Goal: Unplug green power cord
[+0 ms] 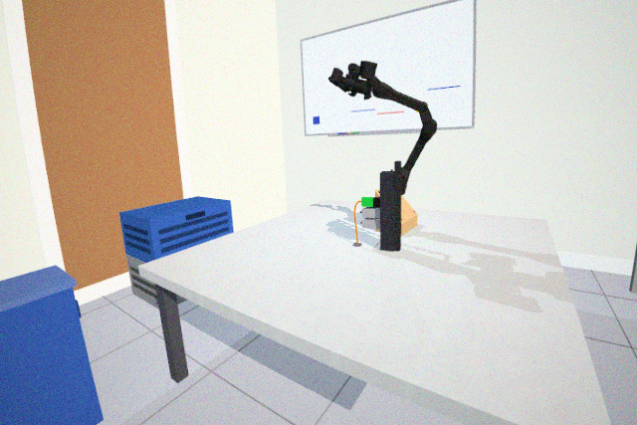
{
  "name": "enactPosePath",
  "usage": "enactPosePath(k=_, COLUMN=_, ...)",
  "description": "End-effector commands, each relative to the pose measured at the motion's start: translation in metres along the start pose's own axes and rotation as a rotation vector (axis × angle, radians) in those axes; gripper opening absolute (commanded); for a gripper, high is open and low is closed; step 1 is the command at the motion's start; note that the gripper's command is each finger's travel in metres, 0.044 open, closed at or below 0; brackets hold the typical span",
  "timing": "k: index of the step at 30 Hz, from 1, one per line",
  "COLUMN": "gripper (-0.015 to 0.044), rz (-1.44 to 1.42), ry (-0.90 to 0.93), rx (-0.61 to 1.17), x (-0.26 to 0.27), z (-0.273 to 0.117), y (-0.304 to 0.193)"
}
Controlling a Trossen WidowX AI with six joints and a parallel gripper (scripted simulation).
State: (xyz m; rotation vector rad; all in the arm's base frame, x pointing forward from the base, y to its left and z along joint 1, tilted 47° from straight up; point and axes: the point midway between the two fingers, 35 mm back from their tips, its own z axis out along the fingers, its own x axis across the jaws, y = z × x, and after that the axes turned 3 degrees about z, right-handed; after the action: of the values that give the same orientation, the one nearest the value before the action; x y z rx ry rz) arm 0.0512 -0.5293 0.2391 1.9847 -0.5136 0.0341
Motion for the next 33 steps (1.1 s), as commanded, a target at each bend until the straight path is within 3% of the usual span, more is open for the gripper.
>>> enactPosePath(k=1, gripper=0.0160, rz=-0.058, ry=0.066, rx=0.174, x=0.022, z=-0.004, y=-0.055)
enactPosePath(k=10, gripper=0.0160, rz=-0.213, ry=0.190, rx=0.671, x=0.054, z=-0.052, y=-0.199)
enactPosePath(k=19, gripper=0.0160, rz=-0.329, ry=0.208, rx=1.194, x=0.048, z=-0.144, y=-0.316)
enactPosePath(k=30, gripper=0.0160, rz=-0.391, ry=-0.003, rx=1.837, x=0.005, z=-0.289, y=-0.391)
enactPosePath(k=33, gripper=0.0160, rz=-0.389, ry=-0.053, rx=1.911, x=-0.001, z=-0.307, y=-0.395)
